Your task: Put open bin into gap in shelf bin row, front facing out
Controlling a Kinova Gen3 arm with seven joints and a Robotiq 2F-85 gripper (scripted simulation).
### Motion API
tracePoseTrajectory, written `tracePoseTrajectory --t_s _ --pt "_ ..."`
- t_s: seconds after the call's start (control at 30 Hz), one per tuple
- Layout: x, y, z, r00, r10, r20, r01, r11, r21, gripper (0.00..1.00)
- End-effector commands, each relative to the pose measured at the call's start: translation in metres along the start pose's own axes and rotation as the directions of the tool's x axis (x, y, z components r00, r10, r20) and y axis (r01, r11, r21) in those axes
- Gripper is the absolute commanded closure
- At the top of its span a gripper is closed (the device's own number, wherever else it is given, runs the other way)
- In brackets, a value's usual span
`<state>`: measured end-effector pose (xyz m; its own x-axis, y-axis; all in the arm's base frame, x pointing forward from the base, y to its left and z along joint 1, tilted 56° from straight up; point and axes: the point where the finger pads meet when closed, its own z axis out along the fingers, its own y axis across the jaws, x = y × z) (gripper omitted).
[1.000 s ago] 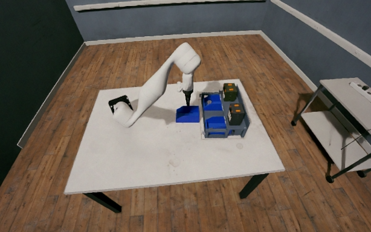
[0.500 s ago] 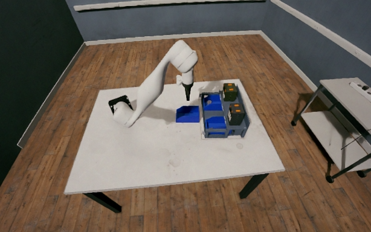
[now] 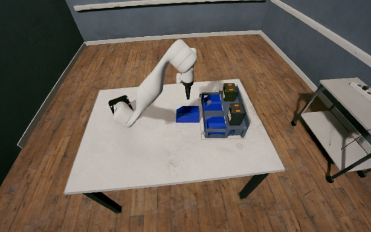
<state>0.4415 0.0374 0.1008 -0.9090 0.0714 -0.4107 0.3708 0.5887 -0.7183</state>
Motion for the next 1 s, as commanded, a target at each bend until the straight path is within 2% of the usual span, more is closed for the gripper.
tracePoseTrajectory --t_s 0.0,0.27,0.97 --pt "0.000 0.000 -0.001 1.000 0.000 0.001 0.000 1.000 -0.002 0.65" --pt "0.000 0.001 0.008 1.000 0.000 0.001 0.000 1.000 -0.002 0.65" --pt "0.000 0.000 0.012 1.000 0.000 0.001 0.000 1.000 -0.002 0.65"
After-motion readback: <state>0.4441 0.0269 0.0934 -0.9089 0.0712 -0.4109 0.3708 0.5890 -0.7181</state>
